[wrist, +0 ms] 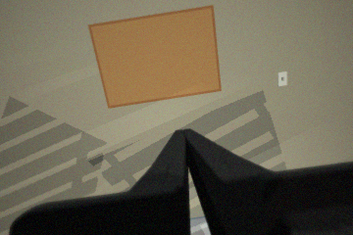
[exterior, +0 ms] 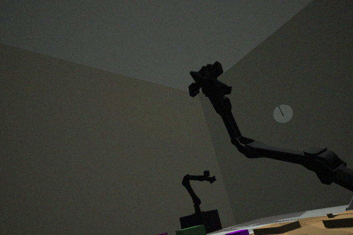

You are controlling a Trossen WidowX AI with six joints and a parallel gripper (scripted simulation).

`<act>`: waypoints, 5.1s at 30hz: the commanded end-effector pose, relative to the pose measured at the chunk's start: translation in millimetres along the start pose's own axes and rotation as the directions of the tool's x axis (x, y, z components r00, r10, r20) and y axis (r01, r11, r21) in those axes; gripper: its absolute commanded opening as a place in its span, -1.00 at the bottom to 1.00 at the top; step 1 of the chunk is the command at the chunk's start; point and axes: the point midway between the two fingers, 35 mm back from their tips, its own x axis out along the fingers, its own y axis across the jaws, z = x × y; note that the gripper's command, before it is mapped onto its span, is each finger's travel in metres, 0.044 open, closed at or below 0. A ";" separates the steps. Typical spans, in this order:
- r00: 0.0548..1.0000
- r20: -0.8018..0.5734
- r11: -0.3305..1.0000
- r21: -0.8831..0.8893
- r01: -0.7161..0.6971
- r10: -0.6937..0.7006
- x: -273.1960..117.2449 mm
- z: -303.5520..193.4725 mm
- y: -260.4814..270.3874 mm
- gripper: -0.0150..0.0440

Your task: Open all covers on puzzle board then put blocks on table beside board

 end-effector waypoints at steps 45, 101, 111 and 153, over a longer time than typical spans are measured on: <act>0.895 -0.439 0.991 -0.053 -0.119 0.084 113.8 -132.3 137.3 -0.49; 0.229 -0.973 0.997 0.038 0.068 0.021 109.9 -418.5 195.2 -0.49; 0.049 -0.999 0.991 0.007 0.135 0.000 84.8 -465.0 195.1 -0.49; -0.161 -0.987 0.976 -0.057 0.208 -0.023 49.3 -514.9 192.7 -0.49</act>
